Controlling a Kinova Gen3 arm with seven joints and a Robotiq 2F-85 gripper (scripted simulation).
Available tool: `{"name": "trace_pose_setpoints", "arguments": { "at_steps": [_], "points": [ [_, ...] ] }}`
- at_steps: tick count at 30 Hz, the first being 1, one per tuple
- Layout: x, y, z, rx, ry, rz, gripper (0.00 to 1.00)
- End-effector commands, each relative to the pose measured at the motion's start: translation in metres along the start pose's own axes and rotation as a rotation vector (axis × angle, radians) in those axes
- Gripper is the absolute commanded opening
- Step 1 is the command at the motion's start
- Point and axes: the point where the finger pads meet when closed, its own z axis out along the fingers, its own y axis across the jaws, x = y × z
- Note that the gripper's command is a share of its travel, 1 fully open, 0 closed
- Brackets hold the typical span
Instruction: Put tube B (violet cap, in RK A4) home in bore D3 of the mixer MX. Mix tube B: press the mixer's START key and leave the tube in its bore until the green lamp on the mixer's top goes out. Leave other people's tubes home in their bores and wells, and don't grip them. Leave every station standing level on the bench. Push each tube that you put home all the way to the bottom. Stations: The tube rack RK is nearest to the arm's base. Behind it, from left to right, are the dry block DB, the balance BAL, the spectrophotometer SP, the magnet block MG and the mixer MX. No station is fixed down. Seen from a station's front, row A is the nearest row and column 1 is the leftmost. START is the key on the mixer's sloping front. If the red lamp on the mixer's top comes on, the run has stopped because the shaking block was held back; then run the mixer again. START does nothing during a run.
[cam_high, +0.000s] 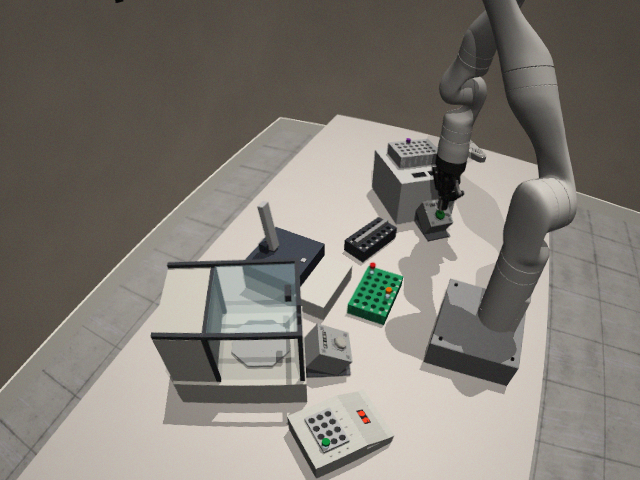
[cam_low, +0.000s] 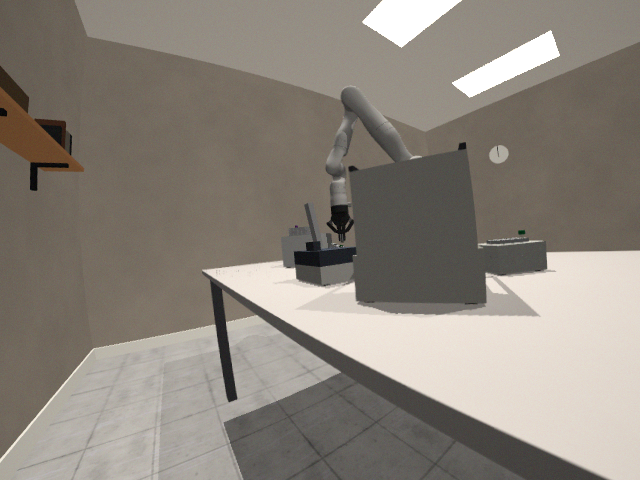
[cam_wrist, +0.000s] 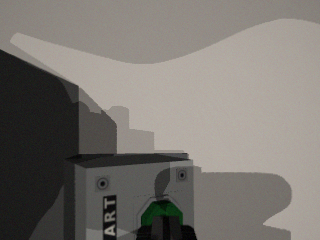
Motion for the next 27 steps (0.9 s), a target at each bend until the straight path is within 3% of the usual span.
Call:
{"name": "trace_pose_setpoints", "arguments": {
  "at_steps": [1, 27],
  "points": [
    [0.000, 0.000, 0.001, 0.001, 0.000, 0.000, 0.10],
    [0.000, 0.000, 0.016, 0.001, 0.000, 0.000, 0.10]
  ]
}}
